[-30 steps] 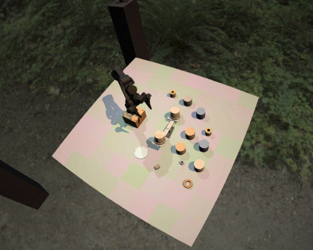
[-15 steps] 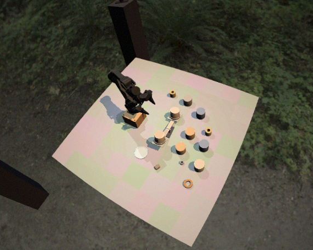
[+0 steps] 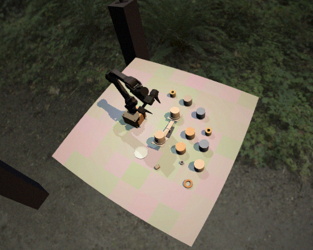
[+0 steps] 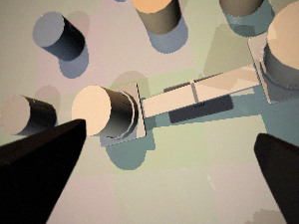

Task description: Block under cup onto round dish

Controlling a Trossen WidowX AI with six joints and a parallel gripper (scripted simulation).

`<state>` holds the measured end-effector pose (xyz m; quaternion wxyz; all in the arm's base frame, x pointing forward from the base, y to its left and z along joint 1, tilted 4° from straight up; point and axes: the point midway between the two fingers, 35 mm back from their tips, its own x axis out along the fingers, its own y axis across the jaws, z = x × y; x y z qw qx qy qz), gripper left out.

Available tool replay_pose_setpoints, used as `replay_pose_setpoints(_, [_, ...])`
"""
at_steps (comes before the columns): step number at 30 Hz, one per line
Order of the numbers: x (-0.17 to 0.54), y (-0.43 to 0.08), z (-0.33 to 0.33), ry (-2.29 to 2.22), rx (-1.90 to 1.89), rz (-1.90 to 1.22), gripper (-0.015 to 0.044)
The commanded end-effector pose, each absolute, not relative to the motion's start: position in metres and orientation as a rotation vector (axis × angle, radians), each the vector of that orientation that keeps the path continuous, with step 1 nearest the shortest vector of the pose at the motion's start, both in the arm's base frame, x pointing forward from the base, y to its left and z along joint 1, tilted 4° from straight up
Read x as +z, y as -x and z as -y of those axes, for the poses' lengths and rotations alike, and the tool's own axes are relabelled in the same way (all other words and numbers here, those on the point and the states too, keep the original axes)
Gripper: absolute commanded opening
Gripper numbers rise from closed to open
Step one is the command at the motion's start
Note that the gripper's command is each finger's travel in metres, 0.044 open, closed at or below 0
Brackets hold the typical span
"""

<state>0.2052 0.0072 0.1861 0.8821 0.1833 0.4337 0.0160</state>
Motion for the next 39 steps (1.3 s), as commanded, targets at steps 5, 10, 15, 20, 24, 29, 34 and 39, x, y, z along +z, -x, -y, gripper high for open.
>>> replay_pose_setpoints(5, [0.179,-0.226,-0.022,-0.614,-0.093,-1.049,0.044])
replay_pose_setpoints(10, [0.173,-0.238,-0.034,-0.736,-0.188,-1.122,0.044])
replay_pose_setpoints(15, [0.166,-0.251,-0.049,-0.847,-0.303,-1.187,0.044])
replay_pose_setpoints(20, [0.156,-0.262,-0.066,-0.946,-0.434,-1.238,0.044])
replay_pose_setpoints(24, [0.146,-0.271,-0.081,-1.016,-0.552,-1.267,0.044])
replay_pose_setpoints(29, [0.132,-0.28,-0.102,-1.093,-0.713,-1.283,0.044])
replay_pose_setpoints(34, [0.115,-0.286,-0.125,-1.156,-0.882,-1.273,0.044])
replay_pose_setpoints(39, [0.098,-0.289,-0.146,-1.201,-1.027,-1.24,0.044])
